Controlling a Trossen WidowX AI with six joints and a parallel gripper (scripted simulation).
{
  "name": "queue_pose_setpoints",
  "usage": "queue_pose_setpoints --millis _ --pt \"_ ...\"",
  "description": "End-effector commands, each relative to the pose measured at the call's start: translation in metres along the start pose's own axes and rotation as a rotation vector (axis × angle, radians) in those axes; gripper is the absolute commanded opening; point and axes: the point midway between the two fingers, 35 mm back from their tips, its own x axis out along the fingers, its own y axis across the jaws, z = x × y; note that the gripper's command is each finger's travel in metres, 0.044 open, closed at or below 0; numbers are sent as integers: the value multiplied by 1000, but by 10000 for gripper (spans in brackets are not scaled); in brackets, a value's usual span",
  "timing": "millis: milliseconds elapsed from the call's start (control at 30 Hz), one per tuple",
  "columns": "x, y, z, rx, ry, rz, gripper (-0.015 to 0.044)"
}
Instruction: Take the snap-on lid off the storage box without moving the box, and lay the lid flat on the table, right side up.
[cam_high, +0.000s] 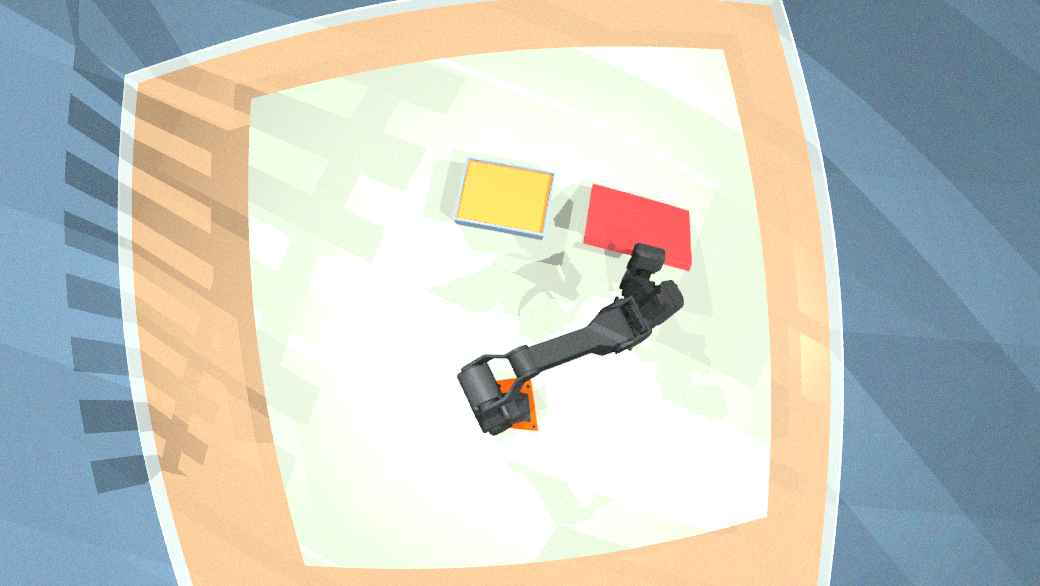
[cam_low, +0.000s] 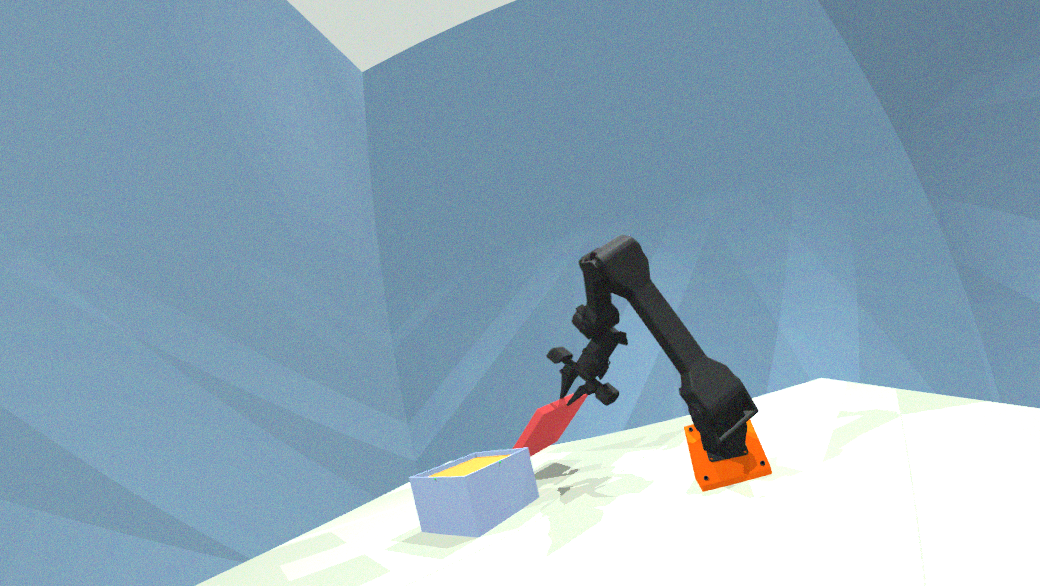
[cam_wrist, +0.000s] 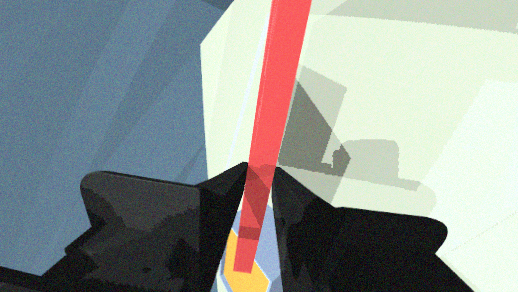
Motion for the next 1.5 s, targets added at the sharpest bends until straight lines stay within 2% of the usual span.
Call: queue_pose_setpoints --millis 0,1467 --pt "2 -2 0 4 7 5 0" --pt "25 -29 -1 4 8 5 0"
